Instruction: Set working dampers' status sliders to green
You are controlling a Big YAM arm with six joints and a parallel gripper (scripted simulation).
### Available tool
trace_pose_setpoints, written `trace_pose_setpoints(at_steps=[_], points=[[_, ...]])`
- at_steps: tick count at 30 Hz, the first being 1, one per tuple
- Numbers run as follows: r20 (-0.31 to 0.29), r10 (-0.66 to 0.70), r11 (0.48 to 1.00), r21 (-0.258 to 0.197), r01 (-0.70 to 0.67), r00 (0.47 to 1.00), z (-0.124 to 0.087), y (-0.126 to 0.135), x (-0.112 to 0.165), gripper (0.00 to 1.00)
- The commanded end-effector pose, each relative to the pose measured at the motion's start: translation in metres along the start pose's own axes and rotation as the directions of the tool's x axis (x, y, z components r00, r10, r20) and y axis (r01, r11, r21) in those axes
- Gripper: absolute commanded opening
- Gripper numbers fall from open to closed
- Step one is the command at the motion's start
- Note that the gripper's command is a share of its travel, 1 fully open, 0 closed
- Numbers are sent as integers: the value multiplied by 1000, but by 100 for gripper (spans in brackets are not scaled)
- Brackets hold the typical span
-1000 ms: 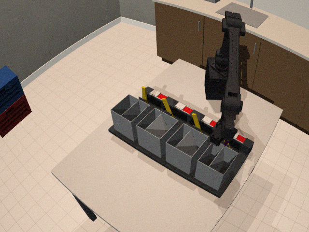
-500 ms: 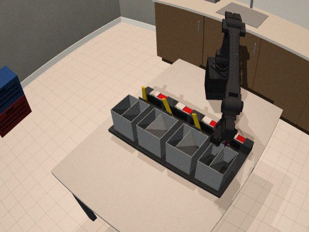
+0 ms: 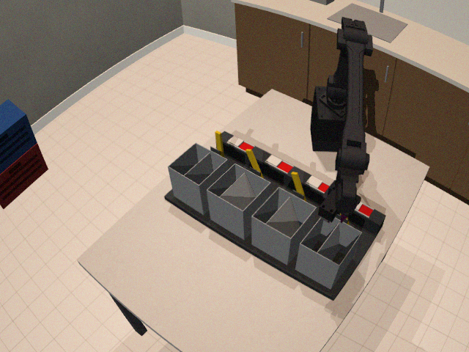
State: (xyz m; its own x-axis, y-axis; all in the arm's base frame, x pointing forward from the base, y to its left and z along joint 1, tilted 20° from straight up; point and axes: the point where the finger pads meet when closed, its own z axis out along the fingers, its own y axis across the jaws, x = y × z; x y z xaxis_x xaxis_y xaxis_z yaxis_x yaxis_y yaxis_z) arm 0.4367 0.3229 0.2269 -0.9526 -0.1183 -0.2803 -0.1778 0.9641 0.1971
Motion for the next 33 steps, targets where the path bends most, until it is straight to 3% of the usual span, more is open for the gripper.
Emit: trace_pose_setpoints(at_steps=[1, 25, 26, 33], points=[[63, 7, 1000, -30, -5, 998, -29, 13, -21, 36], [63, 7, 1000, -30, -5, 998, -29, 13, -21, 36], [63, 7, 1000, -30, -5, 998, -29, 13, -21, 0], [63, 6, 1000, -30, -5, 998, -29, 13, -21, 0]])
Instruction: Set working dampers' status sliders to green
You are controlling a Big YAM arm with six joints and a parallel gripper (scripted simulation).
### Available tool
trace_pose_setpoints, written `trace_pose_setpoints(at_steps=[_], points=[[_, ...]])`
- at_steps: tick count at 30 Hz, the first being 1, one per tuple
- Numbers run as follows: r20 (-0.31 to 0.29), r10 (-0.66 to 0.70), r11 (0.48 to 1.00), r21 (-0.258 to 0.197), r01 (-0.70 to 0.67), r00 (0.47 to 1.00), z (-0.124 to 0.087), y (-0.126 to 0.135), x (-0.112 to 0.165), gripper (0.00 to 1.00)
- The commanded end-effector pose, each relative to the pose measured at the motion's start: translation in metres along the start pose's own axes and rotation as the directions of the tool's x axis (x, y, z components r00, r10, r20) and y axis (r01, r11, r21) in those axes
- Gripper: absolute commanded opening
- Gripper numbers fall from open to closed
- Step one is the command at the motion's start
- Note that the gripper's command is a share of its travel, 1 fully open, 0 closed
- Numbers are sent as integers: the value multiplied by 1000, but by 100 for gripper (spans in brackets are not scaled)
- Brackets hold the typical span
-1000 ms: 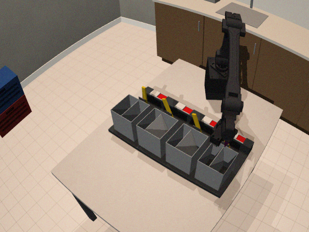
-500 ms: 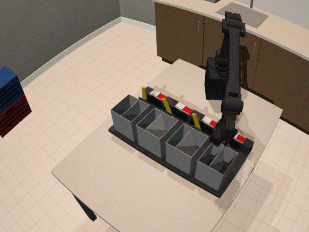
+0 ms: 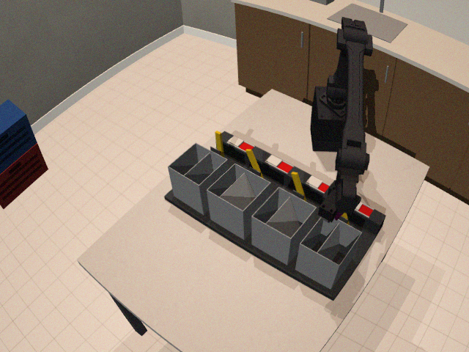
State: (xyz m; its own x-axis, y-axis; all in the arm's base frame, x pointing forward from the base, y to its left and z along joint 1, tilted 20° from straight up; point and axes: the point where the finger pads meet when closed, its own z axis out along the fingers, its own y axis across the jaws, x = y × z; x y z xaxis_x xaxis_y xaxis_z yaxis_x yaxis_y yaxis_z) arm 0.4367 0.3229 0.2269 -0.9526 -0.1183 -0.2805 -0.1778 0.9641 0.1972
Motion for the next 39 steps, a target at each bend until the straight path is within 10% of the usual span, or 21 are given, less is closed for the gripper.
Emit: trace_pose_setpoints(at_steps=[1, 27, 39], points=[[63, 6, 1000, -30, -5, 998, -29, 13, -21, 0], [63, 4, 1000, -30, -3, 998, -29, 13, -21, 0], [68, -307, 951, -13, 309, 949, -29, 14, -21, 0]])
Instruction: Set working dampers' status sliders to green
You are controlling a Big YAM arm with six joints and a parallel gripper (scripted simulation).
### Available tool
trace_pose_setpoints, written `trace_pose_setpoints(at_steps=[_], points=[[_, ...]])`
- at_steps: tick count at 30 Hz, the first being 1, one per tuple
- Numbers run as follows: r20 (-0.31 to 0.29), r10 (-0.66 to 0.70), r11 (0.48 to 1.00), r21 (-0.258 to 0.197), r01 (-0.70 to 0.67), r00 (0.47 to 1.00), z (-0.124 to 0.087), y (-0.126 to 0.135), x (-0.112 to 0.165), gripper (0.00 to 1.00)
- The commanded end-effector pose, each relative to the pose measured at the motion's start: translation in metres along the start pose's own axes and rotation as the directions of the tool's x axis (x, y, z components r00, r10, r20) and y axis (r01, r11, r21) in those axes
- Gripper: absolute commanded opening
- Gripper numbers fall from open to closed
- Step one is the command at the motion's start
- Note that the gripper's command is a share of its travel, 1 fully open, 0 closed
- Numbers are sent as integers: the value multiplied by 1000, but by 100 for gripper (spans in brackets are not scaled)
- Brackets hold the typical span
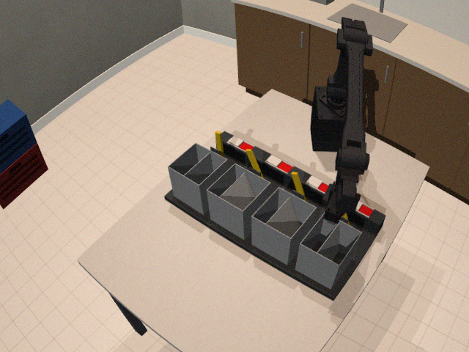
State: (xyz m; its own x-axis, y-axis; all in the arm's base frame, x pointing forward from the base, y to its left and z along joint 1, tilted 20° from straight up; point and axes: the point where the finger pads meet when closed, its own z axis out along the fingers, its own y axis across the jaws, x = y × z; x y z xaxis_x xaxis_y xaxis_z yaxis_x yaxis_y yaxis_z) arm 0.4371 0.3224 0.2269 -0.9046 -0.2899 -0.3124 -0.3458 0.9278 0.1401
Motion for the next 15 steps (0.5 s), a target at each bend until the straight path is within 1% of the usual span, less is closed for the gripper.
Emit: trace_pose_setpoints(at_steps=[1, 2, 4, 5, 10, 15], points=[[68, -156, 987, -15, 158, 985, -29, 11, -23, 0], [69, -181, 983, -13, 182, 981, -29, 11, -23, 0], [69, -181, 983, -13, 182, 981, -29, 11, -23, 0], [69, -244, 970, -9, 245, 967, -29, 11, -23, 0], [70, -362, 932, -1, 363, 929, -29, 11, -23, 0], [69, -476, 879, 8, 477, 877, -29, 12, -22, 0]])
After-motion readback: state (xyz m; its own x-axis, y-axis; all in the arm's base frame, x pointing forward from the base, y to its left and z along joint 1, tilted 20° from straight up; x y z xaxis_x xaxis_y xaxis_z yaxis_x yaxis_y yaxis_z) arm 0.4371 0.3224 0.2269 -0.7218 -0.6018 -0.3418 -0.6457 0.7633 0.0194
